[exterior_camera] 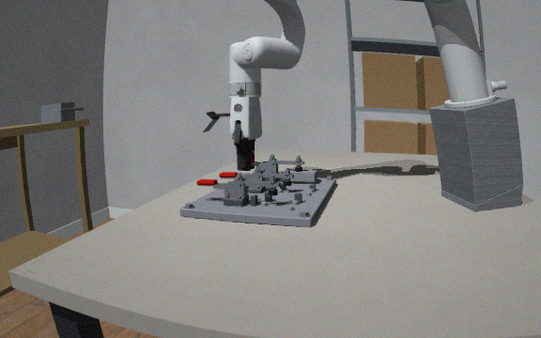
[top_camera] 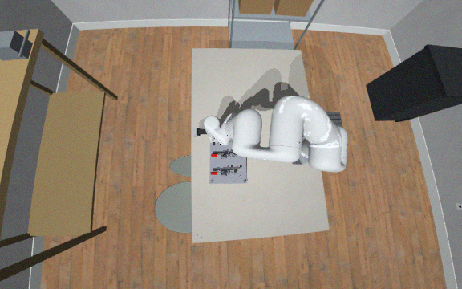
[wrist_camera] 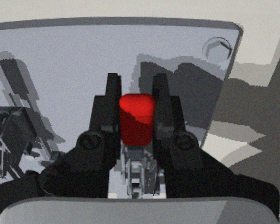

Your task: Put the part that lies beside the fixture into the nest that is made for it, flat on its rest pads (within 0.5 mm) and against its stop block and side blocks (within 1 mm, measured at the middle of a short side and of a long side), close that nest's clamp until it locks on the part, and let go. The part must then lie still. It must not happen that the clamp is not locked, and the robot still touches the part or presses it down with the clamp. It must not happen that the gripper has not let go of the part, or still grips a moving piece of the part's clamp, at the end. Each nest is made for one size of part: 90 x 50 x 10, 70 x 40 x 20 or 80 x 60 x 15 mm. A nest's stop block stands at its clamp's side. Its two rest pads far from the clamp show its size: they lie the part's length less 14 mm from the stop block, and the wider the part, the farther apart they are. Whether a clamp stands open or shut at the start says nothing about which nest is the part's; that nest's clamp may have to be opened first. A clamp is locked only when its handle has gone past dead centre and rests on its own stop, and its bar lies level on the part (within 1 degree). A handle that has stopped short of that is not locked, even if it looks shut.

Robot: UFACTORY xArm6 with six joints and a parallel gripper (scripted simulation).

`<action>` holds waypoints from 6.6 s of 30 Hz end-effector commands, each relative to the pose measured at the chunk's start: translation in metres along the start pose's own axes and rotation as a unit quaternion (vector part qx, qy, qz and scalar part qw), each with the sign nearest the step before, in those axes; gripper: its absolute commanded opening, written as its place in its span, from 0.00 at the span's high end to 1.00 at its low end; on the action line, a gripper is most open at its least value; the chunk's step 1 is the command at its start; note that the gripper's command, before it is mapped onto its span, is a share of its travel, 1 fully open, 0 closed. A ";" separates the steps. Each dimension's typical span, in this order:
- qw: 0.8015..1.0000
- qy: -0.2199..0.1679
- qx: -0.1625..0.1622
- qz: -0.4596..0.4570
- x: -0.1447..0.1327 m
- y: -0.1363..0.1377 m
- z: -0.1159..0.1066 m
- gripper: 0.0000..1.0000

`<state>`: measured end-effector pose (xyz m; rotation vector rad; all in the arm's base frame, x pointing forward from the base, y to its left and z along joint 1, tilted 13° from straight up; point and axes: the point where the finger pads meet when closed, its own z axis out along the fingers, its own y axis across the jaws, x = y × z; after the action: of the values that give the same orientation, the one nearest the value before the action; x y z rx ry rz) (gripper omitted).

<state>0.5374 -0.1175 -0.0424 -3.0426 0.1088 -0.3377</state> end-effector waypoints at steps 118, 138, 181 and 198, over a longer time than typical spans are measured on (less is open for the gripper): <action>1.000 0.001 0.000 0.000 0.002 0.000 -0.055 0.53; 1.000 0.001 0.000 0.000 0.002 0.000 -0.056 1.00; 1.000 0.001 0.000 0.000 0.005 0.000 -0.056 1.00; 1.000 0.001 0.000 0.000 0.007 0.000 -0.055 1.00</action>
<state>0.5307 -0.1214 0.0116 -3.0424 0.1092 -0.3340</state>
